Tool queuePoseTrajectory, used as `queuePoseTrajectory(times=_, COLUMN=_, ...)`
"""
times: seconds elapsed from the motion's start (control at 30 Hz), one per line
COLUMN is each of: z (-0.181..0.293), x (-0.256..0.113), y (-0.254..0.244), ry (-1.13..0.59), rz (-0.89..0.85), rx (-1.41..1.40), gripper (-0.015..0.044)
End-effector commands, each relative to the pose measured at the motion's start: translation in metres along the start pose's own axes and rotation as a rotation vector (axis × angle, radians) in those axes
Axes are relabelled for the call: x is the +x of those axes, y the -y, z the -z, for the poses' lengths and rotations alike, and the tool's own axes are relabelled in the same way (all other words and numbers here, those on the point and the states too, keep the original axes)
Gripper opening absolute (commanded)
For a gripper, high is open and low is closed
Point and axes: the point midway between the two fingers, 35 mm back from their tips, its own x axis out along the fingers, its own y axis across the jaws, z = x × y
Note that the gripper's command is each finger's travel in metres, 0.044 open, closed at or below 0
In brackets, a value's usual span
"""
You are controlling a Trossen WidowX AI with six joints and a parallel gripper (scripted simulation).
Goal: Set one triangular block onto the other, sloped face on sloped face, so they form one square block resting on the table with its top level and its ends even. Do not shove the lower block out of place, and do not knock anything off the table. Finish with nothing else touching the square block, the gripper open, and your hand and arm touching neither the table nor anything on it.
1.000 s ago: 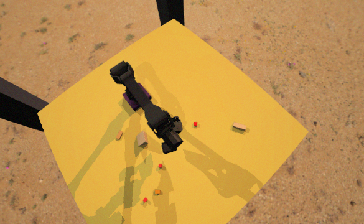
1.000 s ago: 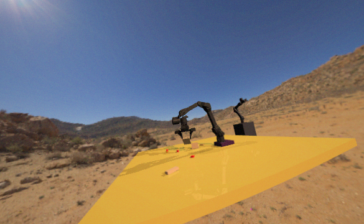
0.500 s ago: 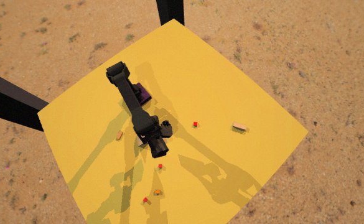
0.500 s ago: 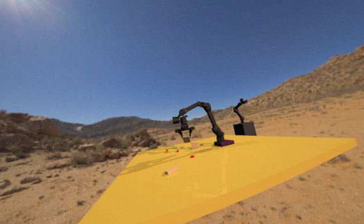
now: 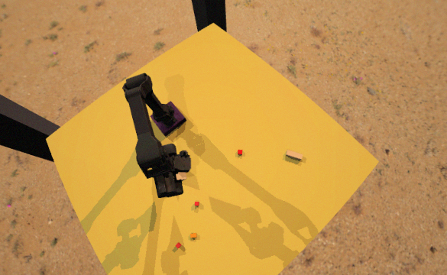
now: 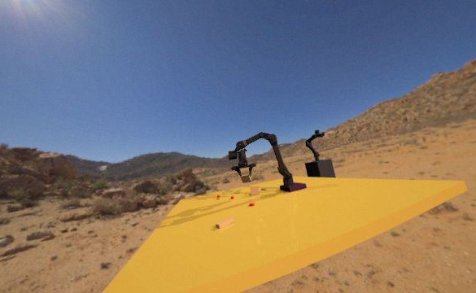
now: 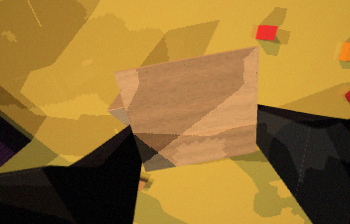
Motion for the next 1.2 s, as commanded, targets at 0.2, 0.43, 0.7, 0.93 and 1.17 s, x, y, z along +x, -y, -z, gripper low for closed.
queuePoseTrajectory(times=0.2, z=0.045, x=-0.011, y=-0.013, ry=-0.01, rz=0.0, rx=0.001, gripper=0.0)
queuePoseTrajectory(times=0.43, z=0.075, x=-0.018, y=-0.026, ry=-0.009, rz=-0.004, rx=-0.014, gripper=0.0)
queuePoseTrajectory(times=0.7, z=0.104, x=-0.026, y=-0.045, ry=-0.006, rz=-0.009, rx=-0.03, gripper=0.0)
queuePoseTrajectory(times=0.93, z=0.1, x=-0.012, y=-0.045, ry=-0.005, rz=-0.009, rx=-0.031, gripper=0.0)
queuePoseTrajectory(times=1.17, z=0.088, x=0.017, y=-0.045, ry=-0.004, rz=-0.009, rx=-0.031, gripper=0.0)
